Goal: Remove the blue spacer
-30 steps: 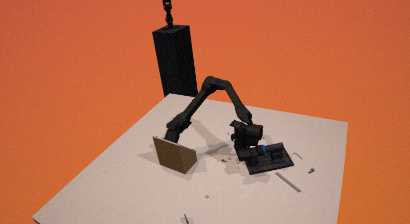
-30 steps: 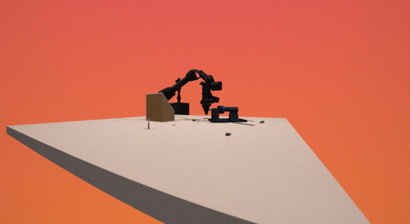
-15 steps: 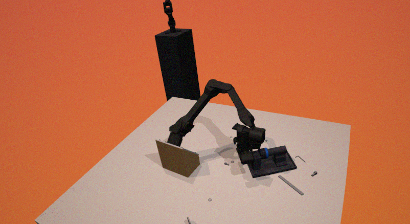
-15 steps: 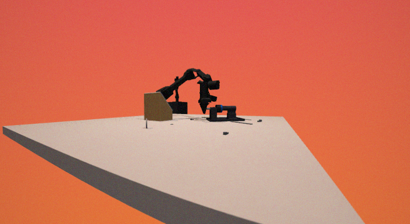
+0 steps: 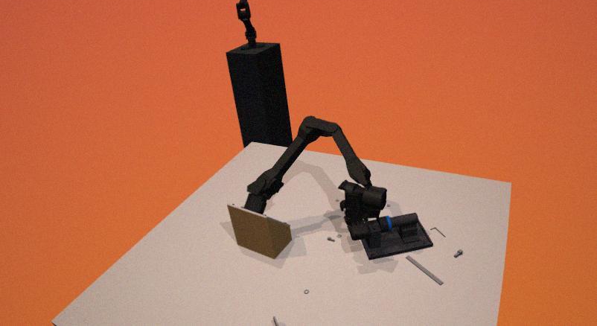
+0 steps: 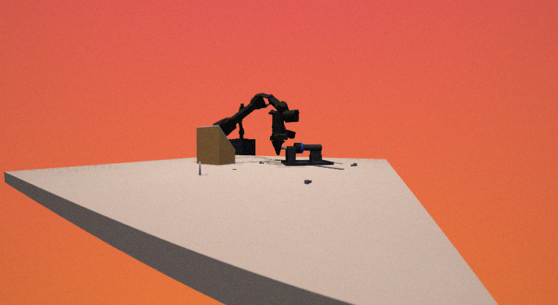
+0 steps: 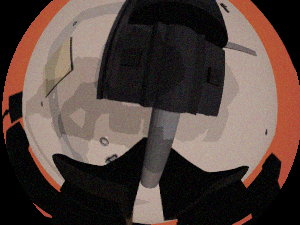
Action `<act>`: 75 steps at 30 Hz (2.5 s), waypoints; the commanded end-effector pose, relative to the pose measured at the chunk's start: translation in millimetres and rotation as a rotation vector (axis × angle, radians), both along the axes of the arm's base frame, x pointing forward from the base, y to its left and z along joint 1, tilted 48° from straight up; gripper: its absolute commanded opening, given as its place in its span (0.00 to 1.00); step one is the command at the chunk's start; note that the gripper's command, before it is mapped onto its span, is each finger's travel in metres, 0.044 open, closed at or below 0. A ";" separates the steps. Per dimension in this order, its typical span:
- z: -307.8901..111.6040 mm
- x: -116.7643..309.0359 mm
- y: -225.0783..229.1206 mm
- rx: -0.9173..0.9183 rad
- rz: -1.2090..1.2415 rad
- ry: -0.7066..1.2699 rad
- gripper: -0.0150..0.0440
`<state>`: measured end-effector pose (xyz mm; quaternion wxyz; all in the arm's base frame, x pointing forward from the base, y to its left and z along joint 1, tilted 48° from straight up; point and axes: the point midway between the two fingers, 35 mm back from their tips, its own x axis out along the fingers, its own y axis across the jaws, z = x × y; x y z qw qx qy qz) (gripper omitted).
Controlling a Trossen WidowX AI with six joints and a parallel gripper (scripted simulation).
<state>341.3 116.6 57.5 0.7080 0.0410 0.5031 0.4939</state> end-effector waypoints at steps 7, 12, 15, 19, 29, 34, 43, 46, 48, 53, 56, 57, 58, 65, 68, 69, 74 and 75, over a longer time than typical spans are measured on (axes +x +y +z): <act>-0.6 -1.4 -0.7 0.000 0.003 -0.002 0.25; -0.9 -1.9 -1.0 0.000 0.003 -0.002 0.25; -1.1 -2.2 -1.2 0.000 0.003 -0.002 0.25; -1.3 -2.5 -1.4 0.000 0.003 -0.002 0.25; -1.9 -3.4 -1.9 0.000 0.003 -0.002 0.25; -2.2 -3.8 -2.2 0.000 0.003 -0.002 0.25; -2.7 -4.6 -2.6 0.000 0.003 -0.002 0.25; -2.9 -4.9 -2.8 0.000 0.003 -0.002 0.25; -3.0 -5.1 -2.9 0.000 0.003 -0.002 0.25; -3.3 -5.5 -3.2 0.000 0.003 -0.002 0.25; -3.5 -5.8 -3.3 0.000 0.003 -0.002 0.25; -3.6 -5.9 -3.4 0.000 0.003 -0.002 0.25; -3.6 -6.0 -3.4 0.000 0.003 -0.002 0.25; -4.0 -6.6 -3.8 0.000 0.003 -0.002 0.25; -4.2 -6.9 -3.9 0.000 0.003 -0.001 0.25; -4.3 -6.9 -4.0 0.000 0.003 -0.001 0.25; -4.6 -7.4 -4.2 0.000 0.003 -0.001 0.25; -4.6 -7.5 -4.3 0.000 0.003 -0.001 0.25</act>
